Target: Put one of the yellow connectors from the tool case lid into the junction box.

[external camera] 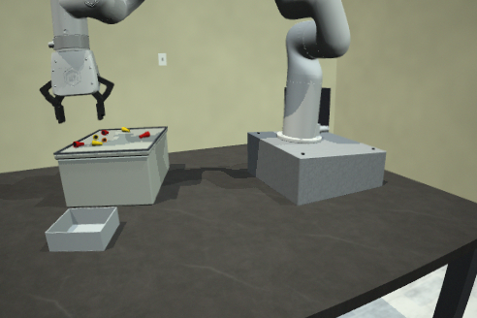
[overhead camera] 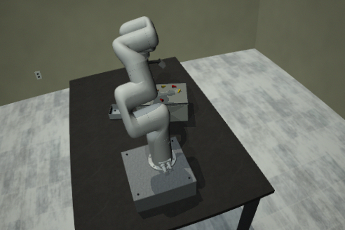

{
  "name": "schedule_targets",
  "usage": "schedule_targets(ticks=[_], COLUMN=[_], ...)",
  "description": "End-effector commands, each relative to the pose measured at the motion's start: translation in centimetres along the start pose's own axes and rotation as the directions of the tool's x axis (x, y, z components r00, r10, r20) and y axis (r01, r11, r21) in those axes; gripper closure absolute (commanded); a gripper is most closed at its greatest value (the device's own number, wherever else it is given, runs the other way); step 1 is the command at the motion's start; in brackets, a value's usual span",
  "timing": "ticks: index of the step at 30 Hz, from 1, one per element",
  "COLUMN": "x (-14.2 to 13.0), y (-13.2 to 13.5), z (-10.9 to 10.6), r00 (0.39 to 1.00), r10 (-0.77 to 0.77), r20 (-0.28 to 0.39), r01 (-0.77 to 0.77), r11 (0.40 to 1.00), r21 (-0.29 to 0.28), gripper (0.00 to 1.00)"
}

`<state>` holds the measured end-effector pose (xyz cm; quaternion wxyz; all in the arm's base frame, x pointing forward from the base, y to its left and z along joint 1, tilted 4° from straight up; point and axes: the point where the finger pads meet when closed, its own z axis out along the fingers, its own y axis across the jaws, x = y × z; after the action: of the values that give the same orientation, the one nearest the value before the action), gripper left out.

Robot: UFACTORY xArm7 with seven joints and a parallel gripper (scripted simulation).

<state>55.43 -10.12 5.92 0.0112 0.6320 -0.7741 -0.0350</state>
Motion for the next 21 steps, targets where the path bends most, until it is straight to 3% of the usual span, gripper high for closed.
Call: schedule_targets(ticks=[1,4,6,13,19,20,21], x=[0.0,0.6,3.1,7.4,8.0,8.0,8.0], y=[-0.2,0.2,2.0,6.7,7.3,7.3,7.3], z=[-0.2,-1.3,-5.3,-11.8,-12.5,-12.5,-12.5], r00=[1.0,1.0,0.999,0.99,0.989,0.989,0.989], r10=[0.0,0.01,0.053,0.14,0.151,0.151,0.151], r20=[0.0,-0.002,-0.008,-0.001,0.002,0.002,0.002], r01=[0.0,-0.01,-0.053,-0.14,-0.151,-0.151,-0.151], r11=[1.0,1.0,0.999,0.99,0.989,0.989,0.989], r21=[0.005,0.006,0.009,0.007,0.006,0.006,0.006], gripper=[0.0,0.0,0.0,0.0,0.0,1.0,1.0])
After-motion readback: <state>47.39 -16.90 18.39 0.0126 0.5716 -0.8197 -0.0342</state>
